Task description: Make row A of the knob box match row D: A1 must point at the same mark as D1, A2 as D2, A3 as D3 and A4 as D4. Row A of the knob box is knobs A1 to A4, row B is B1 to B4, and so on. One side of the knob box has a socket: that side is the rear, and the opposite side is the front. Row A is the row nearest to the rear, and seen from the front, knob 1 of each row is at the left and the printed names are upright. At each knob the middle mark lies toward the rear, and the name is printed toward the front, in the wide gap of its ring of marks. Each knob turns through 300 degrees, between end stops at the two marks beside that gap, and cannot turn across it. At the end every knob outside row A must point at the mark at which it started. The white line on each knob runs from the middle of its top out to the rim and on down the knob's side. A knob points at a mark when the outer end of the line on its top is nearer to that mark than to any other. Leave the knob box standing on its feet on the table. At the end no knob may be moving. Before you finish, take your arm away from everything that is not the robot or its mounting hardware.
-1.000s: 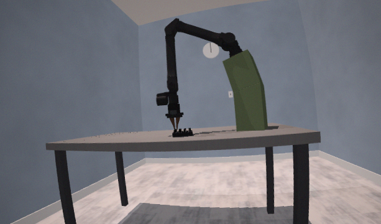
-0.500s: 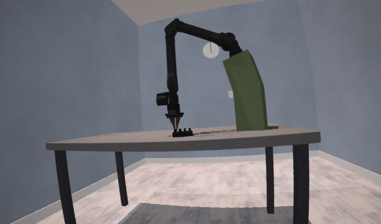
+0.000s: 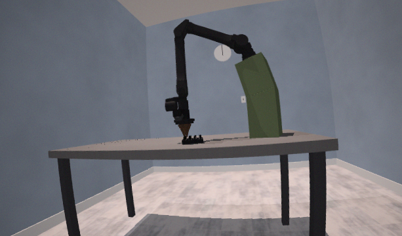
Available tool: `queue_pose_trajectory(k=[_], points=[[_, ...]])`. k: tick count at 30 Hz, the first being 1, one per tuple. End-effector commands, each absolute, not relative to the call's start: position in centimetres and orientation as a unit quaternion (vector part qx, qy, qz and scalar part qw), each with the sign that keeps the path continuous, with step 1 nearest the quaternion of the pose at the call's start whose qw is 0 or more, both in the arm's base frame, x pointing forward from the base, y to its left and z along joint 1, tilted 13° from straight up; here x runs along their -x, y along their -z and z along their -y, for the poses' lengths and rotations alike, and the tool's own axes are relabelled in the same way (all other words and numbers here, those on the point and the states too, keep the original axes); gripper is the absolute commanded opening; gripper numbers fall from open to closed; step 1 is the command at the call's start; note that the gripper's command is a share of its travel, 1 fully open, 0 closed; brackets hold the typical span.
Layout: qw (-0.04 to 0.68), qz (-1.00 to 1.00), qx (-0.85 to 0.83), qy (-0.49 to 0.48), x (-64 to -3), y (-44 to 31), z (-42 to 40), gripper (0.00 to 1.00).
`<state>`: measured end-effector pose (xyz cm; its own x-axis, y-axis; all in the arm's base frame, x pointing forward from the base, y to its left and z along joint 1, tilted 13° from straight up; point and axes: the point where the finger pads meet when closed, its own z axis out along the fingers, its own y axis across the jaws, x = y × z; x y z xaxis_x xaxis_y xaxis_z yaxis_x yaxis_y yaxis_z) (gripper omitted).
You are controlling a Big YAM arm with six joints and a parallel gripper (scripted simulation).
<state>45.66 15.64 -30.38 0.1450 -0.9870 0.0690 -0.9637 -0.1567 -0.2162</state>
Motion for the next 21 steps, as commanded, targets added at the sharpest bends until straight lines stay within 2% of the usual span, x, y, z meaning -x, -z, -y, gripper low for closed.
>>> queue_pose_trajectory(k=[1, 21], points=[[0.072, -0.693, 0.711, 0.095, -46.35, 30.3, -15.58, 0.08], [0.094, -0.833, 0.539, 0.079, -46.6, 30.18, -15.62, 0.08]])
